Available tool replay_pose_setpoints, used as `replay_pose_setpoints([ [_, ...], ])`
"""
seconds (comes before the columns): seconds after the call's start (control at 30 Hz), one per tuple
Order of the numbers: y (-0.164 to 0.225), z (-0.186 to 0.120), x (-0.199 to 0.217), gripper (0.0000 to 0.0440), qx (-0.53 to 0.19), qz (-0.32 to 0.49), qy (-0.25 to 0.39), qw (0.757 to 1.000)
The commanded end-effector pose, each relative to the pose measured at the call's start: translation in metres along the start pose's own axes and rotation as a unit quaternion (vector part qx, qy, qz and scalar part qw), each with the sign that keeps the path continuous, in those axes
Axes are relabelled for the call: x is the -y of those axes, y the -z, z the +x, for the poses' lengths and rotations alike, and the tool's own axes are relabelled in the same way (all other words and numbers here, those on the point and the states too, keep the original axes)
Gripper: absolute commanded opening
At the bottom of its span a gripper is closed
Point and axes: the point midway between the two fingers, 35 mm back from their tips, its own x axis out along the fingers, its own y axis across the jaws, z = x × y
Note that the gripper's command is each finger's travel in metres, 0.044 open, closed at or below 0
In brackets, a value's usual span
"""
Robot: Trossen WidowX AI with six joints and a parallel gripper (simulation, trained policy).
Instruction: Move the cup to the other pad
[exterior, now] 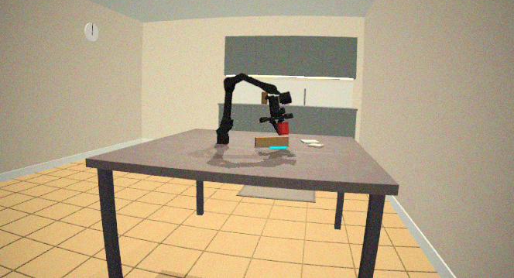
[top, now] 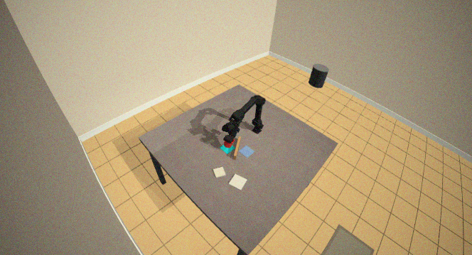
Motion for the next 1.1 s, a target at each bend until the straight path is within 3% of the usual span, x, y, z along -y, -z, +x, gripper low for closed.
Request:
replay_pose_setpoints([
  [0.0,-0.005,0.014,0.004,0.0000,0.002,0.004,0.005,1.000],
  [0.53,-0.004,0.052,0.028,0.0011,-0.001,0.022,0.025,0.999],
  [0.7,-0.006,0.059,0.033,0.0068,0.001,0.029,0.024,0.999],
  [0.83,-0.012,0.055,0.028,0.0146,0.005,0.038,0.004,0.999],
  [1.07,-0.017,0.042,0.026,0.0161,0.006,0.042,-0.023,0.999],
])
